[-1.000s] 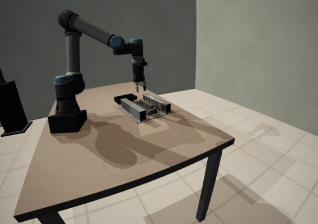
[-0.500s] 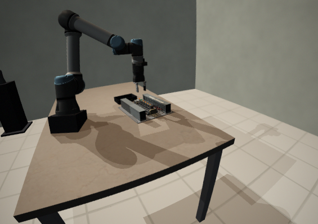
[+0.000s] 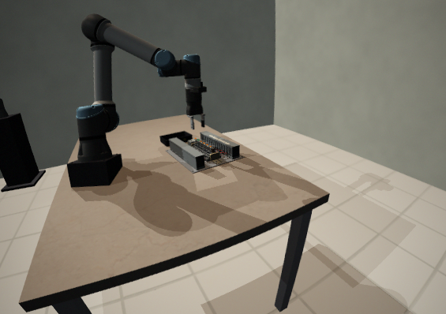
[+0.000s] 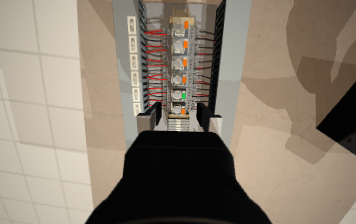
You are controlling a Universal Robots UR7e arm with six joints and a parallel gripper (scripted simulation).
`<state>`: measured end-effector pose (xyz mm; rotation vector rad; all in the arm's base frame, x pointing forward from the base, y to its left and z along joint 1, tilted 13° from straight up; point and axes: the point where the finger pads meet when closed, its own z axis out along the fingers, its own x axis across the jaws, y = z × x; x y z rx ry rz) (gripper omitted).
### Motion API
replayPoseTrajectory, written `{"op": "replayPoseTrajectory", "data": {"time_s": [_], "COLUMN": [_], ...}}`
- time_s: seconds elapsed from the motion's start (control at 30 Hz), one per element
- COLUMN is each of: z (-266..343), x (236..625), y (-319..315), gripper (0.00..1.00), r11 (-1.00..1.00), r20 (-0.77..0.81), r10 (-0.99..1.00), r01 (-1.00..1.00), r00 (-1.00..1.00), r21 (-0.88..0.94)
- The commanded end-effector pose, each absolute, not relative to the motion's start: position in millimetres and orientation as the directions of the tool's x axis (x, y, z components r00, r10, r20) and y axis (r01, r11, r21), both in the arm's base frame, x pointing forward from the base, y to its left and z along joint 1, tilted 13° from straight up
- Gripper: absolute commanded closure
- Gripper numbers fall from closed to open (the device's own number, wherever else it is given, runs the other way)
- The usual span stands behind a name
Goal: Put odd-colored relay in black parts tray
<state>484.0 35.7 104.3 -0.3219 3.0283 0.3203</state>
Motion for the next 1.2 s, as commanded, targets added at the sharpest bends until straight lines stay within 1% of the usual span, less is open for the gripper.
{"op": "replayPoseTrajectory", "data": {"time_s": [0.0, 1.17], "z": [105.2, 95.4], "x": [483.7, 486.4], "y": [36.4, 26.4], "gripper": [0.02, 0.02], "r11": [0.956, 0.956], "r20": [-0.103, -0.103], "r10": [-0.2, -0.2], "r01": [-0.217, -0.217], "r00": [-0.974, -0.974], "r21": [0.197, 0.197]}}
